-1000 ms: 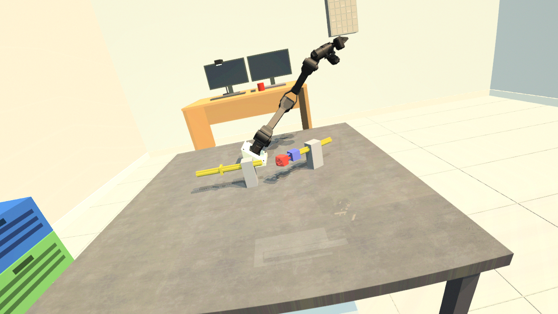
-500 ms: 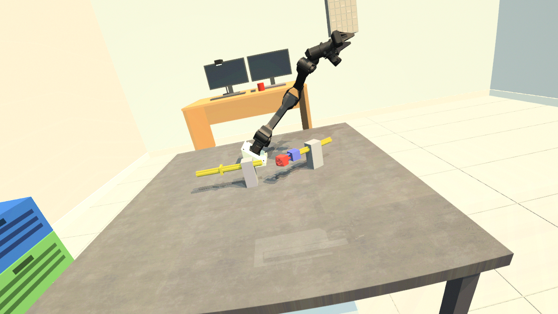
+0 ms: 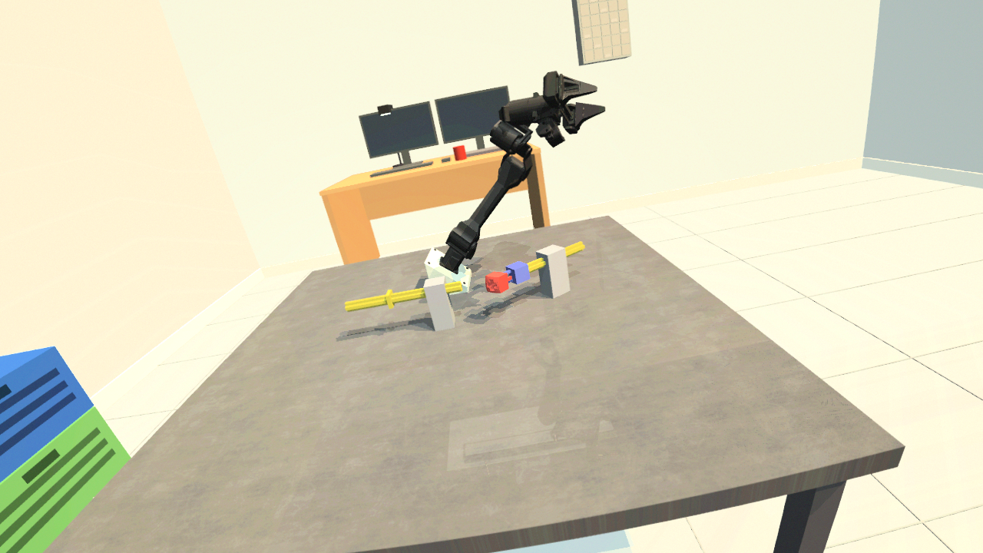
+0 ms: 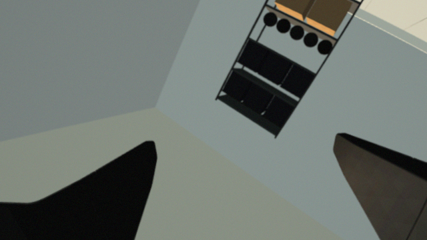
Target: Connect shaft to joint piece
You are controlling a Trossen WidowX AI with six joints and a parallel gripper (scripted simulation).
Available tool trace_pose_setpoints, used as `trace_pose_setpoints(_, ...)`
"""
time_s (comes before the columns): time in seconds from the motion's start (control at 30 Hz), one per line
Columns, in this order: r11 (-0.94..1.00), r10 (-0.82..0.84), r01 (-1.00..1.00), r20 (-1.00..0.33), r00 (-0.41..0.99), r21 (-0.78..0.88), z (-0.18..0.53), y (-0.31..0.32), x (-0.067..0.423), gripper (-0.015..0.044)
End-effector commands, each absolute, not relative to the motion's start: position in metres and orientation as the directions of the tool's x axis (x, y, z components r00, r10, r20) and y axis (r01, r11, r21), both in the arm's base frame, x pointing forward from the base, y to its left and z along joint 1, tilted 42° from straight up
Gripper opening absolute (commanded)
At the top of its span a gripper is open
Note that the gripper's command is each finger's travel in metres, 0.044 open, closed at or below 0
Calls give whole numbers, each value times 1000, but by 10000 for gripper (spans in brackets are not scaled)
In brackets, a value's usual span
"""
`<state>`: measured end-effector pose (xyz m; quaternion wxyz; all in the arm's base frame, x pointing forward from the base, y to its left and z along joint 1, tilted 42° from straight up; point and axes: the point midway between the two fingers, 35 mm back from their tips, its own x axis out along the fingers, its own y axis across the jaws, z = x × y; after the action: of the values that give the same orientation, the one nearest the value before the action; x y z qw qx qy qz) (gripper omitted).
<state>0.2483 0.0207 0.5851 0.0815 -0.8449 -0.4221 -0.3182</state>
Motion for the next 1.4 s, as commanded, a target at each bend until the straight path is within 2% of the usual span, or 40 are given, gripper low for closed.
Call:
trace_pose_setpoints(0.0,-670,667,731,537,517,130,544,5,284,440)
trace_pose_setpoints(0.3,-713,696,672,315,645,199,413,-32,349,440)
trace_pose_setpoints(0.63,-661,742,698,97,664,276,259,-57,362,440)
trace_pose_setpoints(0.83,-632,761,722,48,647,281,212,-59,351,440)
trace_pose_setpoints(1.0,-553,807,751,7,591,361,184,-52,335,440)
trace_pose_setpoints(1.13,-537,815,755,0,579,375,179,-51,332,440)
trace_pose_setpoints(1.37,-587,802,785,10,597,198,182,-56,343,440)
